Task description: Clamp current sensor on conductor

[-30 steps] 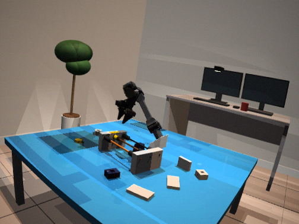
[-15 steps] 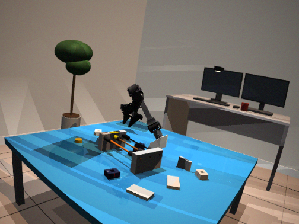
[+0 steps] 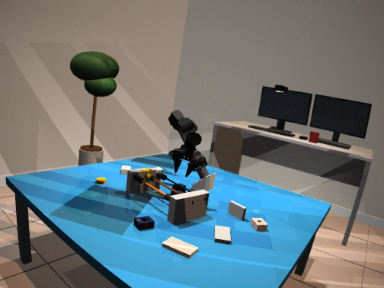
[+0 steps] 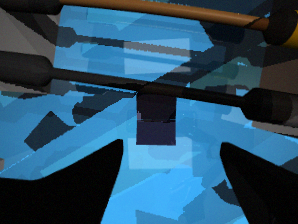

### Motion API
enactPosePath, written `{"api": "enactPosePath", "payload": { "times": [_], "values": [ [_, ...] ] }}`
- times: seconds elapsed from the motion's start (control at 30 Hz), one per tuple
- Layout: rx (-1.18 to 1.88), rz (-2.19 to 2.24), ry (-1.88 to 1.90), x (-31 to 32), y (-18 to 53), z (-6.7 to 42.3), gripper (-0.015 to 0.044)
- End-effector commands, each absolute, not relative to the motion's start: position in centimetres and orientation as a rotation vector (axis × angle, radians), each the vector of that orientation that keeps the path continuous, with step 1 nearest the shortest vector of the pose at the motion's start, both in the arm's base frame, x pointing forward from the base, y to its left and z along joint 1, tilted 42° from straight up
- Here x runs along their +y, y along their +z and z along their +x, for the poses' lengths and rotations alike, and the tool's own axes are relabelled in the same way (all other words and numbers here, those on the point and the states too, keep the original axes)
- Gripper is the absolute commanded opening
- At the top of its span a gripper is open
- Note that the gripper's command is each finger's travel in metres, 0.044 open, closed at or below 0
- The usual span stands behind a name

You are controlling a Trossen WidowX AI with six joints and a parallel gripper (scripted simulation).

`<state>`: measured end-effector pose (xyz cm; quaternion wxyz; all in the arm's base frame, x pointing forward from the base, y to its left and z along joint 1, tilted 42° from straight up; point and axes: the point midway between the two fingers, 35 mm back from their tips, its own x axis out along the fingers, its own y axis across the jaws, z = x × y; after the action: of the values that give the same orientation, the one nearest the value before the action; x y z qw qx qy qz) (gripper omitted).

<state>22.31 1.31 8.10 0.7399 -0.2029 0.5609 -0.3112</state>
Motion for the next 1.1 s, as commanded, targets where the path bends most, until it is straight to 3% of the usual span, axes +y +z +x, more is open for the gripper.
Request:
{"api": "enactPosePath", "payload": {
  "times": [0.0,1.07],
  "values": [
    [1.243,-0.450,-0.677,1.0,7.5,22.2,0.0332],
    [1.240,-0.452,-0.680,-2.6,3.9,23.0,0.0332]
  ]
}}
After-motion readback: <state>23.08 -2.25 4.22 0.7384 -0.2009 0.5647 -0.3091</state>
